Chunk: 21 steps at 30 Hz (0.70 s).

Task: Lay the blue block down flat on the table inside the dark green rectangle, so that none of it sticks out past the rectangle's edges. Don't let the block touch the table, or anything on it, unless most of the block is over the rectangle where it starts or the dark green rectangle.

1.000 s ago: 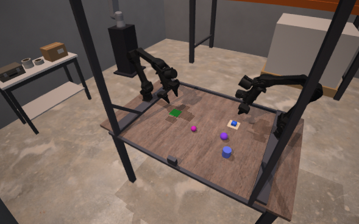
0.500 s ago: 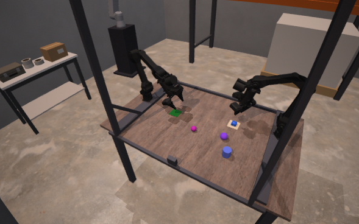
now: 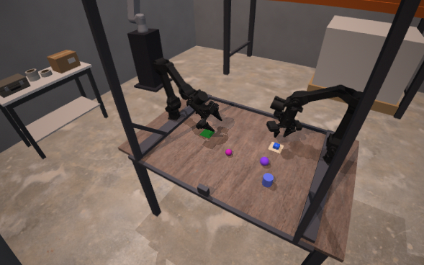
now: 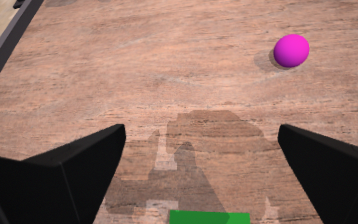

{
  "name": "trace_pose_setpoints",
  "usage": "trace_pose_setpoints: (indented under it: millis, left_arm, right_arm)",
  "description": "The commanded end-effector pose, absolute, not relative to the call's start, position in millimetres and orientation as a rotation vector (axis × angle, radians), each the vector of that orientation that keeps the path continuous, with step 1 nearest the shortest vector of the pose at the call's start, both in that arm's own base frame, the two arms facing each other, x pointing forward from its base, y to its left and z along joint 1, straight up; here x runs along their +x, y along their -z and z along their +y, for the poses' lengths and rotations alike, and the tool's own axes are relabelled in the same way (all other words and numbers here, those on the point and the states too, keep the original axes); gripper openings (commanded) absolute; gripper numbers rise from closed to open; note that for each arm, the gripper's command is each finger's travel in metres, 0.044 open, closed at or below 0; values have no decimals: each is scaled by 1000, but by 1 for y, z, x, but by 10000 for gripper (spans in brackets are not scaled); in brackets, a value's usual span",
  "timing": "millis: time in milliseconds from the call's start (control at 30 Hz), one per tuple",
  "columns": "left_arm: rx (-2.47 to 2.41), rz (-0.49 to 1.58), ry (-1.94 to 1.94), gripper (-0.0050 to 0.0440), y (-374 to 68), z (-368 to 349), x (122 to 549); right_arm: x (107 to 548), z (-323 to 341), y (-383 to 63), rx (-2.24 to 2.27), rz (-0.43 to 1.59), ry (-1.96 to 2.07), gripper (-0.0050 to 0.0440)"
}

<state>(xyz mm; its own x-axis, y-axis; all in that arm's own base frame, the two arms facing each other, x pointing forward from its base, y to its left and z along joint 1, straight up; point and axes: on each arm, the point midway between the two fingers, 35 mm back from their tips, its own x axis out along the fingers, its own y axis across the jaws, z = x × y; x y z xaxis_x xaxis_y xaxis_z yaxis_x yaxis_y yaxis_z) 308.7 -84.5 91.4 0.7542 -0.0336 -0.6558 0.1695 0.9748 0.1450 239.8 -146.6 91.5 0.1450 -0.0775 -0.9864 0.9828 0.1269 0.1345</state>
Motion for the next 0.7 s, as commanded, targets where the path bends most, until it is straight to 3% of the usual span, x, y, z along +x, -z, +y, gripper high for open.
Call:
trace_pose_setpoints:
  millis: [0,667]
  left_arm:
    - [197,611,96,440,-95,-87,317]
    - [113,292,25,440,-118,-85,326]
  right_arm:
    - [246,-150,-91,1208,1055,1146,260]
    - [252,-151,-68,1519,916,1471,260]
